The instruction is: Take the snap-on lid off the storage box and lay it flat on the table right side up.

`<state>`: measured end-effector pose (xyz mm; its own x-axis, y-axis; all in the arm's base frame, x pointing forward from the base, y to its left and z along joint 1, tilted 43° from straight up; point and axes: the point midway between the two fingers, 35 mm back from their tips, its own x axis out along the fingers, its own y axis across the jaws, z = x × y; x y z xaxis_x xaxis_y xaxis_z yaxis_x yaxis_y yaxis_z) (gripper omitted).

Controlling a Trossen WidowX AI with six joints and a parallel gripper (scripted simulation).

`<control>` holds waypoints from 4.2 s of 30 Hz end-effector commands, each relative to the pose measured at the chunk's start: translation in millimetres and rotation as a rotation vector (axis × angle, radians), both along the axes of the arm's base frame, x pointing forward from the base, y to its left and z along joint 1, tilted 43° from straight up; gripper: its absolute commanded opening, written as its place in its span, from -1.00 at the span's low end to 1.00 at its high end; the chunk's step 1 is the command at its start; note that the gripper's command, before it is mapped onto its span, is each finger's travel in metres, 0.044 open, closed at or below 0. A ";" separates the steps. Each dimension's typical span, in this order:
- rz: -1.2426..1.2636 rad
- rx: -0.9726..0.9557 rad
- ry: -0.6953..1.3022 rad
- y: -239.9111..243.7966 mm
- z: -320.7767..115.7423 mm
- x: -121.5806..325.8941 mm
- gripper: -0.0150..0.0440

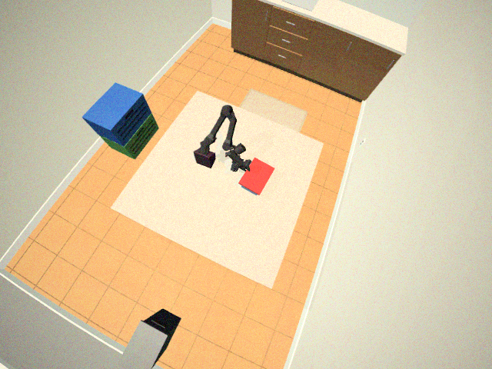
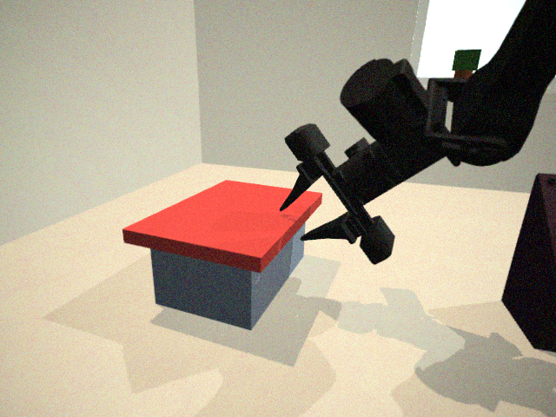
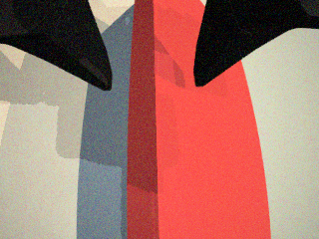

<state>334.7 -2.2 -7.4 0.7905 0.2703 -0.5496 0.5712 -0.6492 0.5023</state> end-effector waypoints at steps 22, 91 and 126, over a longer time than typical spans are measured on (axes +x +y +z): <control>-0.005 -0.002 -0.007 -1.0 0.8 3.5 -0.49; -0.005 -0.003 -0.007 -10.6 10.8 0.9 -0.49; -0.008 -0.002 -0.007 -11.5 11.0 3.1 -0.49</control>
